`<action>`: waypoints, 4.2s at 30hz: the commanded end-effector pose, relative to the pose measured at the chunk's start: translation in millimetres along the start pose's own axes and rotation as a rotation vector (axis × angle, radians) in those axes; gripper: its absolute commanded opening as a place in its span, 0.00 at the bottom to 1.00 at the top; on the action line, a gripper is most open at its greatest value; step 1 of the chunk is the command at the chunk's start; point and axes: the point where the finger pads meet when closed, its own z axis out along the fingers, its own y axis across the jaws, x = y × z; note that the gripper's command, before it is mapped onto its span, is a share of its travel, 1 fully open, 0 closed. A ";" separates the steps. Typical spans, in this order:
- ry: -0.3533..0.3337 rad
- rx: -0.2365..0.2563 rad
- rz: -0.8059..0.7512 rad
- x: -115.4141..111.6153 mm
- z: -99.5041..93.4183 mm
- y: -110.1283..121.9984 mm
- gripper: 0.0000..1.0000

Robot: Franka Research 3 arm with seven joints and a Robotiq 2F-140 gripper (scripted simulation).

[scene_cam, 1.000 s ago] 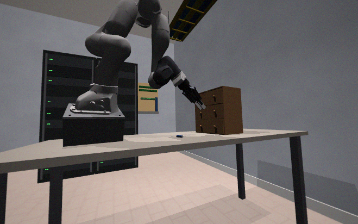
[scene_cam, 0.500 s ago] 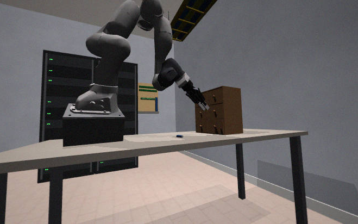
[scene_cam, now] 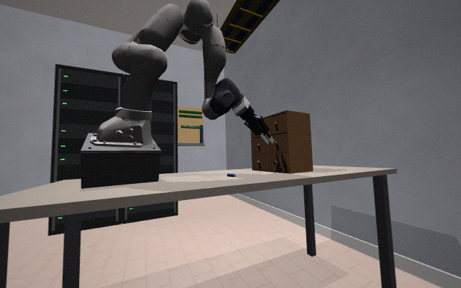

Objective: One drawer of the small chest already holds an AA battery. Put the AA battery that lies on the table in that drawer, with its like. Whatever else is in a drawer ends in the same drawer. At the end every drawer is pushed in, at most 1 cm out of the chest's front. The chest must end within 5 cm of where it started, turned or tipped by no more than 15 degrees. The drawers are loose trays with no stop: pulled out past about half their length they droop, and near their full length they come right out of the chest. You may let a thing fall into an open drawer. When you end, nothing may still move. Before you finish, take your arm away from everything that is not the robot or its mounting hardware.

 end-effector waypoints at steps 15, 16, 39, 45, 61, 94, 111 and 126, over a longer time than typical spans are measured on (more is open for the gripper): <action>0.011 -0.003 0.012 1.9 4.7 1.0 0.20; 0.011 -0.003 0.012 1.9 4.7 1.0 0.20; 0.011 -0.003 0.012 2.9 5.4 1.2 0.20; 0.011 -0.003 0.012 2.9 5.4 1.2 0.20; 0.011 -0.003 0.012 2.8 5.5 1.2 0.20; 0.011 -0.003 0.012 -21.1 29.9 1.0 0.20; 0.011 -0.003 0.012 -21.6 30.5 1.0 0.20; 0.011 -0.003 0.012 -21.6 30.5 1.0 0.08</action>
